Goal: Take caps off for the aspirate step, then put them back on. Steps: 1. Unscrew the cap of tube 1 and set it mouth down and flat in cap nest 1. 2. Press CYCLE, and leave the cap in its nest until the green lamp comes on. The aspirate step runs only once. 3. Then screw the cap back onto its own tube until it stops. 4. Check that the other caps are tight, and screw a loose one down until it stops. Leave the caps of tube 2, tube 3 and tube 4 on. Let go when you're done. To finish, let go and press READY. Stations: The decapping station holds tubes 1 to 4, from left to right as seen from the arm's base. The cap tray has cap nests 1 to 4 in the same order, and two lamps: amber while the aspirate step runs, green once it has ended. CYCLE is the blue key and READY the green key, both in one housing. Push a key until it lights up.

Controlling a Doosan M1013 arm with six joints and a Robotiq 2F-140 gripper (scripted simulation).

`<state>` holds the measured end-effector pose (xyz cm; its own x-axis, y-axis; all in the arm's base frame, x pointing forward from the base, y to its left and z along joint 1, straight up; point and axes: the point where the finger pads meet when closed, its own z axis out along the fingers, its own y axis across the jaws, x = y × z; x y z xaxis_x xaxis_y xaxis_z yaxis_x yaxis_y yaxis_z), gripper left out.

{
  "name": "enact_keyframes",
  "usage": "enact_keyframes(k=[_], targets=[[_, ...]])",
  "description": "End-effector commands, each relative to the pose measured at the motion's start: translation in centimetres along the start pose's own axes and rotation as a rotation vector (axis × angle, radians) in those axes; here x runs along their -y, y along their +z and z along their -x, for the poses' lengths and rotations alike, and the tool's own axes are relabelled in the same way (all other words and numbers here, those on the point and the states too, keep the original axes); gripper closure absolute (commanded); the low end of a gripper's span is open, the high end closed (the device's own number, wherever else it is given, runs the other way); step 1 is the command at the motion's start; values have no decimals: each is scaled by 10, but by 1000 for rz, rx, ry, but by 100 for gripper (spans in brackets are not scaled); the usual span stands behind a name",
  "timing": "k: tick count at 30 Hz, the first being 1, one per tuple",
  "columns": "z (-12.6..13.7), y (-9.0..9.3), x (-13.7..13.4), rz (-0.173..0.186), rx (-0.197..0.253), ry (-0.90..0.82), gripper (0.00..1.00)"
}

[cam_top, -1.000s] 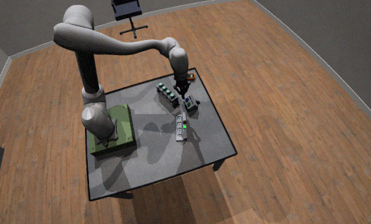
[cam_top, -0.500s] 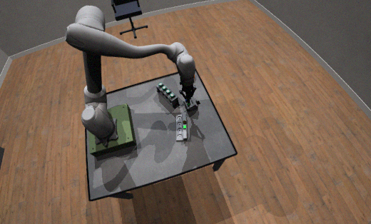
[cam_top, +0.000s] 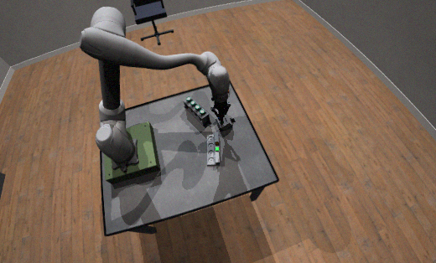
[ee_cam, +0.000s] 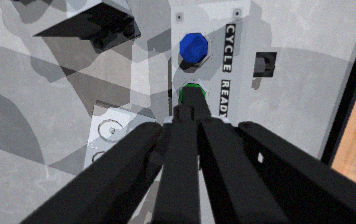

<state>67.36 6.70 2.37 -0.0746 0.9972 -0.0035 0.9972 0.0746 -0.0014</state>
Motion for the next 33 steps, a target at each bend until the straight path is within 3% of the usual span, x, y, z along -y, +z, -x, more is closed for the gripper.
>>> enact_keyframes(k=[1, 33], targets=[[0, 0, 0, 1, 0, 0, 90], [0, 9, 0, 1, 0, 0, 90]])
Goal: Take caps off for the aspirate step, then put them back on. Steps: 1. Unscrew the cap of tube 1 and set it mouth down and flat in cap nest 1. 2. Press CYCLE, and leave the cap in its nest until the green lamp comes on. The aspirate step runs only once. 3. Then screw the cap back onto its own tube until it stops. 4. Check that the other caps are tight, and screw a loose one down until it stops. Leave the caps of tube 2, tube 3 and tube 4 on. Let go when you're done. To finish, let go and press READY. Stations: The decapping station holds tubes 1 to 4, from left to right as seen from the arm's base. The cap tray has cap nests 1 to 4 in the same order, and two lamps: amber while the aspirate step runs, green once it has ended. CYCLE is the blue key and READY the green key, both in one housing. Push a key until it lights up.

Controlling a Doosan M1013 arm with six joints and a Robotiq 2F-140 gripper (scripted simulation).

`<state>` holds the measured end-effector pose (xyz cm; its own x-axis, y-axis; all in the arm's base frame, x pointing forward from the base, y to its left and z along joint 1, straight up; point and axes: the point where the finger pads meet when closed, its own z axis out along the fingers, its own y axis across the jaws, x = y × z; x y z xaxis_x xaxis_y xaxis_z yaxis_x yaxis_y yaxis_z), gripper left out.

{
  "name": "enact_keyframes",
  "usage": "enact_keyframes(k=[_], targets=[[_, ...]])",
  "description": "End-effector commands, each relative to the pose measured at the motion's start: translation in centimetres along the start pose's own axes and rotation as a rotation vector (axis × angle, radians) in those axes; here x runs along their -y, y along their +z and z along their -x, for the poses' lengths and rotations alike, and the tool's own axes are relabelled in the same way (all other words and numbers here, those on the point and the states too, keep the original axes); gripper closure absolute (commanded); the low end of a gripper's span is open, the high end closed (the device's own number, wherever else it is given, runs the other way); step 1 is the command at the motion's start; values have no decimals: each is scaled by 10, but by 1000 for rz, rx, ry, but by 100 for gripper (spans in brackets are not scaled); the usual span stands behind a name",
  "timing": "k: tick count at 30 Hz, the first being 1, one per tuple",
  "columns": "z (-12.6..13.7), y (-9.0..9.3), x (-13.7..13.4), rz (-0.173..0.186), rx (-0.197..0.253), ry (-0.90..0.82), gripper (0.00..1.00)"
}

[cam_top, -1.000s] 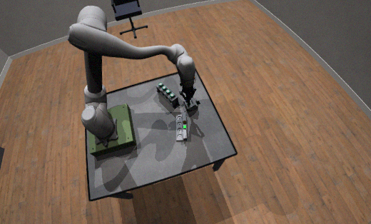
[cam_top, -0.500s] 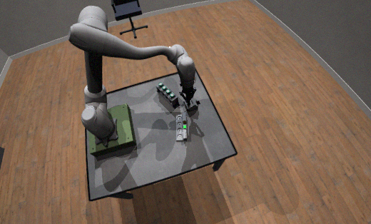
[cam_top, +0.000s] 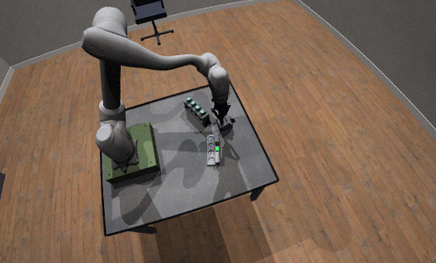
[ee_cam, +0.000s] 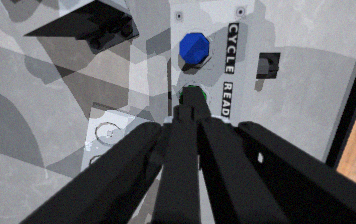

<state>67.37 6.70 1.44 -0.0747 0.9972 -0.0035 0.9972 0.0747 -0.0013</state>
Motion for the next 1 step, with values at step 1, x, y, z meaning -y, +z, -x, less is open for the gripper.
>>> enact_keyframes(k=[1], targets=[[0, 0, 0, 1, 0, 0, 90]])
